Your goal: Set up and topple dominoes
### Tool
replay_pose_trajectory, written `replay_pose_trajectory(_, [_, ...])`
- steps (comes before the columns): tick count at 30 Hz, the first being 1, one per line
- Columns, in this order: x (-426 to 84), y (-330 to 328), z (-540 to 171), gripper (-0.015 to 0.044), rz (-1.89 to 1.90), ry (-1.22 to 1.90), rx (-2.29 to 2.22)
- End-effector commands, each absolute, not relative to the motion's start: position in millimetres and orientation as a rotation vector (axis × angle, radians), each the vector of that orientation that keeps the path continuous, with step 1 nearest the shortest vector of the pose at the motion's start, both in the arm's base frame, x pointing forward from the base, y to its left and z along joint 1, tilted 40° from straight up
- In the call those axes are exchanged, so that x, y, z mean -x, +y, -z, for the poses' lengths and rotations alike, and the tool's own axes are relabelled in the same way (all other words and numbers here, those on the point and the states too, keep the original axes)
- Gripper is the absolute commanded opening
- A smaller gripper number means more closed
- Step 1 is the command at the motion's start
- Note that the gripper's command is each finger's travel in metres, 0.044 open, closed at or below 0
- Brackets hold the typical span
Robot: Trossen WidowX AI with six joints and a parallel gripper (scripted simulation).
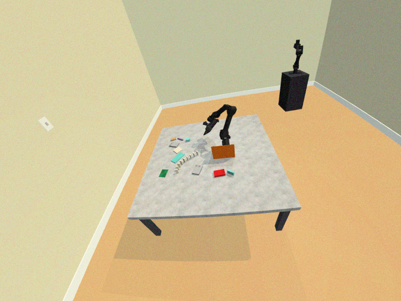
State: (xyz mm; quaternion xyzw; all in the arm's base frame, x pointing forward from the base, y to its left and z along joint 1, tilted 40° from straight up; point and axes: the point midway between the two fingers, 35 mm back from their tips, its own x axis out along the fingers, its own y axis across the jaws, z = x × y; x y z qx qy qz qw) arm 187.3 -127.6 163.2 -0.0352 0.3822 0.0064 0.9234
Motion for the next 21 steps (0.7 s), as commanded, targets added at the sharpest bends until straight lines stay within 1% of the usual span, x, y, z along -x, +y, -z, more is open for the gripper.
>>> replay_pose_trajectory(1, [-186.6, -128.8, -164.8, 0.0028, -0.025, 0.705, 0.107])
replay_pose_trajectory(21, [-171.3, -137.6, -187.8, 0.0028, -0.004, 0.322, 0.401])
